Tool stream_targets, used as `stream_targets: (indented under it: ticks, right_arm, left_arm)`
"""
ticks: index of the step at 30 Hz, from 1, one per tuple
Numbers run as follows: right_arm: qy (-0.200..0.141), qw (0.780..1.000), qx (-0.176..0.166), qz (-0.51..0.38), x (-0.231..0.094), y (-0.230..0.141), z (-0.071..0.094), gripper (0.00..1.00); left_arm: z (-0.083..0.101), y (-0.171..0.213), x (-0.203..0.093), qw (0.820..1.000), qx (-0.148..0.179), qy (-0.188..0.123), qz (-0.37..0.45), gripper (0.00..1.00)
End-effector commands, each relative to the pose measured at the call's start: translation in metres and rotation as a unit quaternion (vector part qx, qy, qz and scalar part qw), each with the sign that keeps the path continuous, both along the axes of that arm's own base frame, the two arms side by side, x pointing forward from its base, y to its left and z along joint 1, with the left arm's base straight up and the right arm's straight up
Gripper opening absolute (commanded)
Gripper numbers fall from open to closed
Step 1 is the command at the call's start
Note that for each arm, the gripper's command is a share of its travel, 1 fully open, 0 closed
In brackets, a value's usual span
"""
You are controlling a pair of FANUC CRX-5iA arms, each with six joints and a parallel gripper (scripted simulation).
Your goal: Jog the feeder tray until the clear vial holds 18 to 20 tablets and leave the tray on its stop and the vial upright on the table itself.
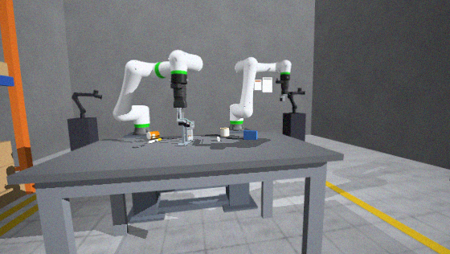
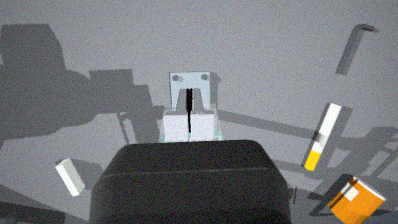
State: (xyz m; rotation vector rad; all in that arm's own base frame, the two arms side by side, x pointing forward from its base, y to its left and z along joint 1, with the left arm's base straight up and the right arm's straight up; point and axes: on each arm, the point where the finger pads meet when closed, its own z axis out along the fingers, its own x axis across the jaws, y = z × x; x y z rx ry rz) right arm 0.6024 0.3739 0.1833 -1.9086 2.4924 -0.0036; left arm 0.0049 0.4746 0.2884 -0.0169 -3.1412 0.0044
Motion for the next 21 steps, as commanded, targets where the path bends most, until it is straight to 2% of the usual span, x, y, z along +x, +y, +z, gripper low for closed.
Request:
stream_targets:
  ticks: [1, 6, 21]
  right_arm:
    - [0.001, 1.000, 0.001, 0.001, 0.011, -0.003, 0.004, 0.00]
    - [0.001, 1.000, 0.001, 0.001, 0.023, -0.006, 0.007, 0.00]
    - [0.001, 1.000, 0.001, 0.001, 0.011, -0.003, 0.004, 0.00]
  left_arm:
    - [0.001, 0.000, 0.000, 1.000, 0.001, 0.000, 0.000, 1.00]
    - [0.001, 0.000, 0.000, 1.000, 0.001, 0.000, 0.000, 1.00]
    - [0.001, 0.000, 0.000, 1.000, 0.001, 0.000, 0.000, 1.00]
